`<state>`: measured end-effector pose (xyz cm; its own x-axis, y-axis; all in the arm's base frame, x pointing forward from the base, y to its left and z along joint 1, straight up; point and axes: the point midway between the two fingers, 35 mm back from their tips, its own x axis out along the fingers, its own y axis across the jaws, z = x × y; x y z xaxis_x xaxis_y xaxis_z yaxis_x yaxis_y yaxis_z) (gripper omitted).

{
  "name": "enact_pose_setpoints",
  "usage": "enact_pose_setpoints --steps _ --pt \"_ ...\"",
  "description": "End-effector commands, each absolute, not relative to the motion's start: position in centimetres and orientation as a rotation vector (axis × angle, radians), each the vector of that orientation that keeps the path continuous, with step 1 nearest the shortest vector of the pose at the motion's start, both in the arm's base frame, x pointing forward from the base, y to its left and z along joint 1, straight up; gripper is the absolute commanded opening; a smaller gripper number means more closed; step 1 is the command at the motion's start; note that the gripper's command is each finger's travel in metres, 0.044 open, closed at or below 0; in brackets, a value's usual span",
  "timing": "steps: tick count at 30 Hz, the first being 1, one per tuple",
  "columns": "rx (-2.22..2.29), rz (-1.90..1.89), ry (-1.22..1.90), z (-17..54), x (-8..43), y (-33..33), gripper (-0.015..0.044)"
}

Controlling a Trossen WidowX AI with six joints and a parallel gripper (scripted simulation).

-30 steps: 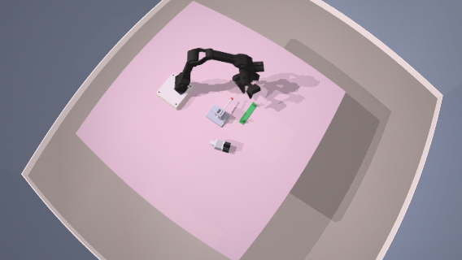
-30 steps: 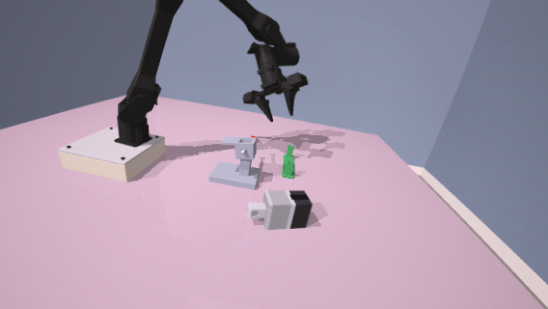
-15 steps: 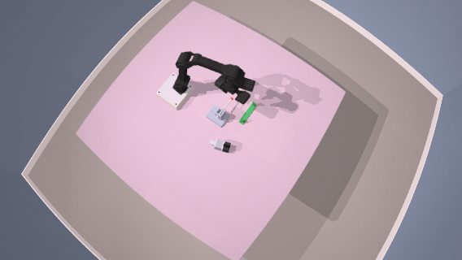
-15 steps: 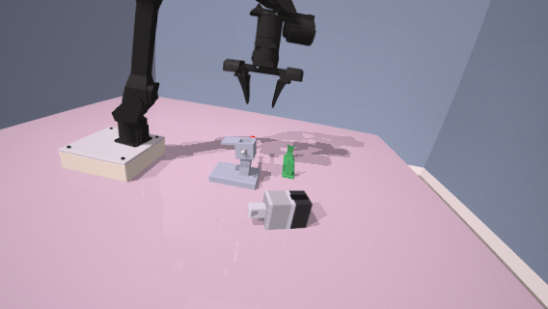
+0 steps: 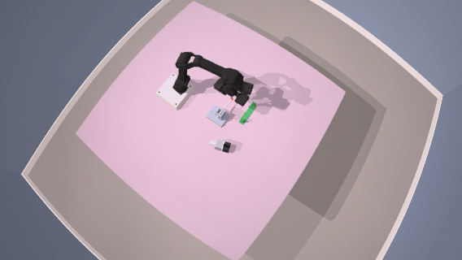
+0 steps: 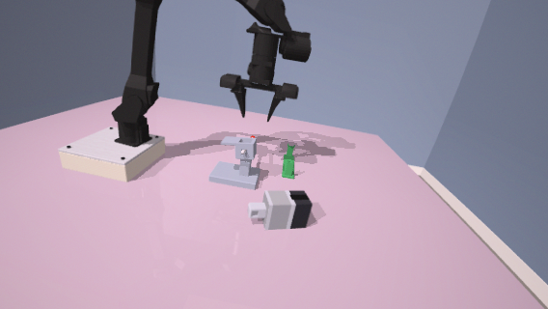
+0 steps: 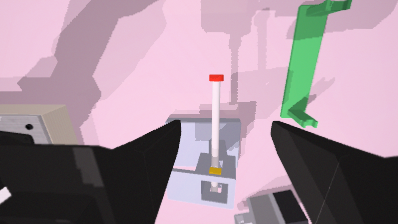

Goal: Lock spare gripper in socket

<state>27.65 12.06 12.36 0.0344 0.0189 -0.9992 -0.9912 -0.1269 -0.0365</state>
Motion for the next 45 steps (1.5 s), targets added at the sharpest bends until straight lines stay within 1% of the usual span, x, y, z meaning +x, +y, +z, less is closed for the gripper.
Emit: enact_pose_setpoints --steps 1,45 --pt "-1.31 1.277 1.121 9.7 27.2 12.1 0.03" --pt "-1.31 1.277 1.121 3.6 27.5 12.1 0.03"
